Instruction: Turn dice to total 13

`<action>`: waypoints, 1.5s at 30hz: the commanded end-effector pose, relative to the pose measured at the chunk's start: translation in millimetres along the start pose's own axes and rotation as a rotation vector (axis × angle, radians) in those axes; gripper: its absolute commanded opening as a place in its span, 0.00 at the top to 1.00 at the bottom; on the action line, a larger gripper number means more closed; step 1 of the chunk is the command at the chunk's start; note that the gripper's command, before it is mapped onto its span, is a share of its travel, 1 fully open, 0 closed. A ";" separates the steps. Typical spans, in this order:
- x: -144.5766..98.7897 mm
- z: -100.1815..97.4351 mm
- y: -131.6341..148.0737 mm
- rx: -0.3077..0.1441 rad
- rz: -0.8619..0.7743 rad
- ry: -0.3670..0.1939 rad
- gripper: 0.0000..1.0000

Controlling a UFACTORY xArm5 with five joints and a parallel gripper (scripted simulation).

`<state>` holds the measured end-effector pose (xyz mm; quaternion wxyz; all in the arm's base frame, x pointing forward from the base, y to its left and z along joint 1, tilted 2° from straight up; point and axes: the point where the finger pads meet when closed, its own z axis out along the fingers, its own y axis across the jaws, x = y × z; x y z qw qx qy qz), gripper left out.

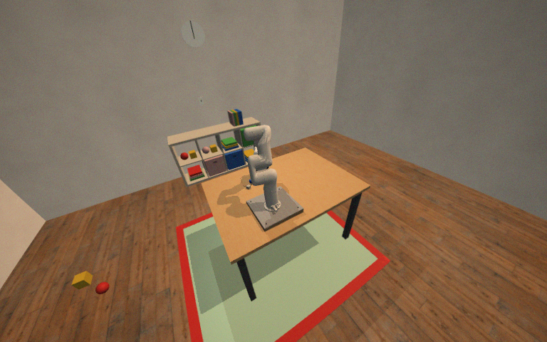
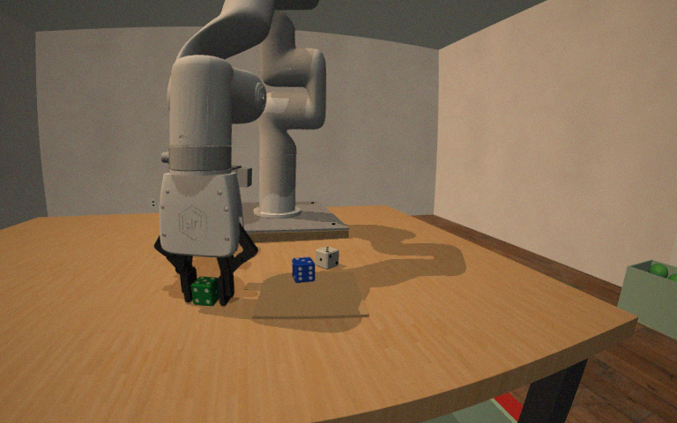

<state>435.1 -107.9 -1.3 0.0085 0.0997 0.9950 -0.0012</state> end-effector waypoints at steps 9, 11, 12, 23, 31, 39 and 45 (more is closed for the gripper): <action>-1.4 -1.2 -0.1 0.000 0.000 -0.004 0.53; -1.4 -1.2 -0.1 0.000 0.000 -0.004 0.73; -1.4 -1.2 -0.1 0.000 0.000 -0.004 0.73; -1.4 -1.2 -0.1 0.000 0.000 -0.004 0.73; -1.4 -1.2 -0.1 0.000 0.000 -0.004 0.73; -1.4 -1.2 -0.1 0.000 0.000 -0.004 0.73; -1.4 -1.7 -0.1 0.000 0.000 -0.004 0.73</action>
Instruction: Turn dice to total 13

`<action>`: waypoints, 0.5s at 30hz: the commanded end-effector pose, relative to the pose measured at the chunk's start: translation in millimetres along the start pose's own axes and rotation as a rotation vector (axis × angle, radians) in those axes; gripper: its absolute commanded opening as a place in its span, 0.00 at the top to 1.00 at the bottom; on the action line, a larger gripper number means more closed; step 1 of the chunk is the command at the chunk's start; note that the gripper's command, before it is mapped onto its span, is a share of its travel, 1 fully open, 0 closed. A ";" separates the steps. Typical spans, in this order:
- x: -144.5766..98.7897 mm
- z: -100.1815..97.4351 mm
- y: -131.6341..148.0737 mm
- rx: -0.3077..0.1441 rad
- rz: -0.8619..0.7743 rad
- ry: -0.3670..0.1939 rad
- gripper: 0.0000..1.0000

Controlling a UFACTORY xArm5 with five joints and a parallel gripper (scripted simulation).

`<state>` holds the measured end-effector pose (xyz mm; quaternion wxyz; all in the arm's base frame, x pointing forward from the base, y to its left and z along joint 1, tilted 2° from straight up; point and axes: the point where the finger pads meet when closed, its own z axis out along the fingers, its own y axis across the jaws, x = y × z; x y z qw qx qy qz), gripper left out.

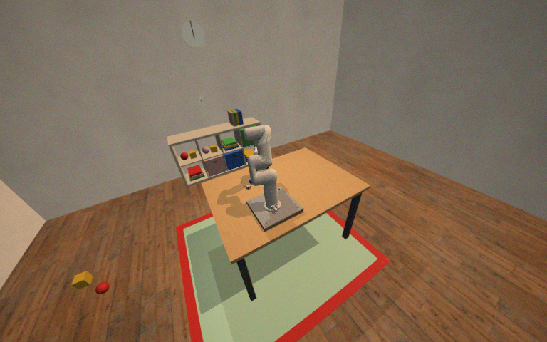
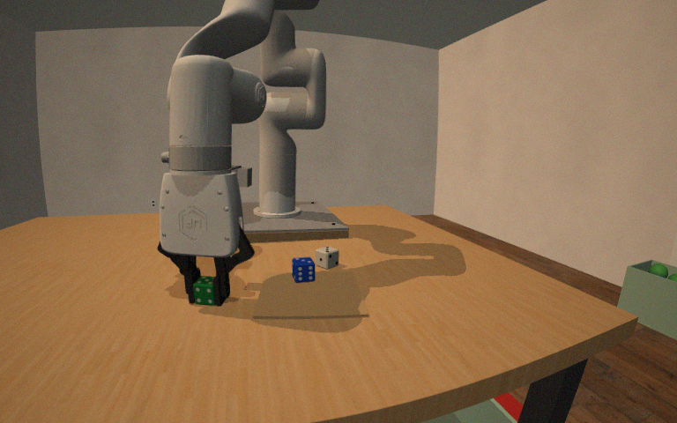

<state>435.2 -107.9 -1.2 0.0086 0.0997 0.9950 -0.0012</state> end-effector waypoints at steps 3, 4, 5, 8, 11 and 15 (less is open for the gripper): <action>-1.3 -7.5 -0.2 0.000 0.000 -0.003 0.73; -1.3 -11.4 -0.3 0.000 0.000 -0.003 0.73; -1.3 -16.3 -0.5 0.000 0.000 -0.003 0.73; -1.2 -36.2 -1.0 0.000 0.000 -0.003 0.73; -1.2 -43.9 -1.1 0.000 0.000 -0.003 0.73; -1.0 -74.1 -1.9 0.000 0.000 -0.003 0.73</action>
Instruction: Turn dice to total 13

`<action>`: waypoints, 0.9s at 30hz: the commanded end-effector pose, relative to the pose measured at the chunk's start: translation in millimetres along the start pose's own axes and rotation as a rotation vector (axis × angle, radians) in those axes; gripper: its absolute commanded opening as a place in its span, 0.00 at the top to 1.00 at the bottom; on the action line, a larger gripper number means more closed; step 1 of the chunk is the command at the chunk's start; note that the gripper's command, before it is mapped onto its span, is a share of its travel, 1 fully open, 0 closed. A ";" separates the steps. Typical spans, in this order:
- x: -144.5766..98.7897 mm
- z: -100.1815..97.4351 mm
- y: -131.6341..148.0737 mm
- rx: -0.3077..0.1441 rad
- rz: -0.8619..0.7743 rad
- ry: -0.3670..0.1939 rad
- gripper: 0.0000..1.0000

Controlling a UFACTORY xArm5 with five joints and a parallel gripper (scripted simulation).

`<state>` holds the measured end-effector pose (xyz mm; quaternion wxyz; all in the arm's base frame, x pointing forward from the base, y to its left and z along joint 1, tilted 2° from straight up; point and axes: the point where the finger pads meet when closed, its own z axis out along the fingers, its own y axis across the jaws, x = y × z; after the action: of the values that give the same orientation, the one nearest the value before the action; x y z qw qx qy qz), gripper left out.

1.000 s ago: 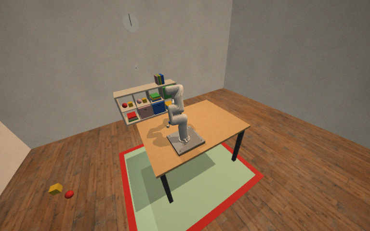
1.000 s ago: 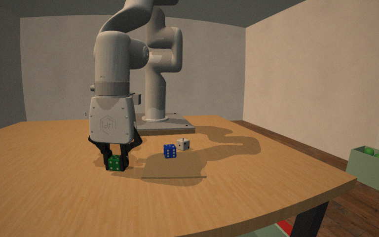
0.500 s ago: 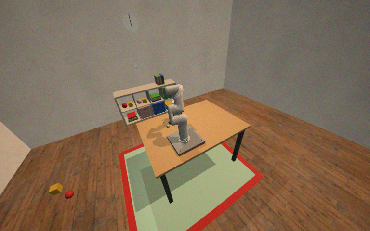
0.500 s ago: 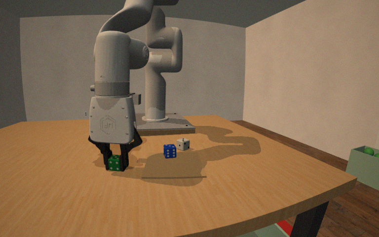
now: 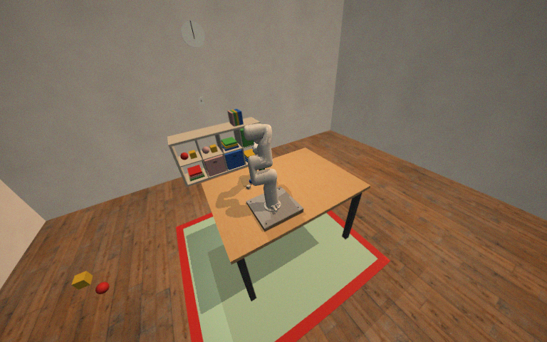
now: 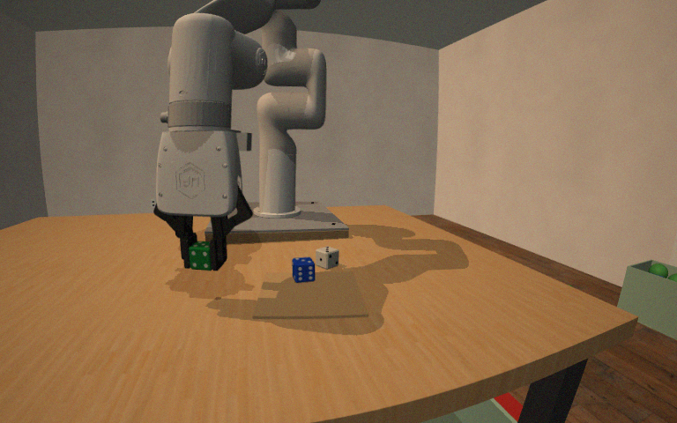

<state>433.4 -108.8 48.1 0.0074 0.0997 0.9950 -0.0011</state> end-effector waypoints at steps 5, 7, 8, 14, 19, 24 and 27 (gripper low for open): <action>-1.5 -48.3 -1.2 0.000 0.000 -0.006 0.73; -1.5 -51.2 -1.3 0.000 0.000 -0.006 0.73; -1.5 -51.7 -1.3 0.000 0.000 -0.006 0.73; -1.5 -51.7 -1.3 0.000 0.000 -0.006 0.73; -0.3 -52.3 9.6 0.000 -0.021 -0.006 0.73; 15.1 -56.5 82.6 -0.003 -0.164 -0.010 0.73; 23.4 -57.8 107.2 -0.005 -0.215 -0.011 0.73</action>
<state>431.6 -31.6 101.5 0.0100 0.0211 0.9997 -0.0005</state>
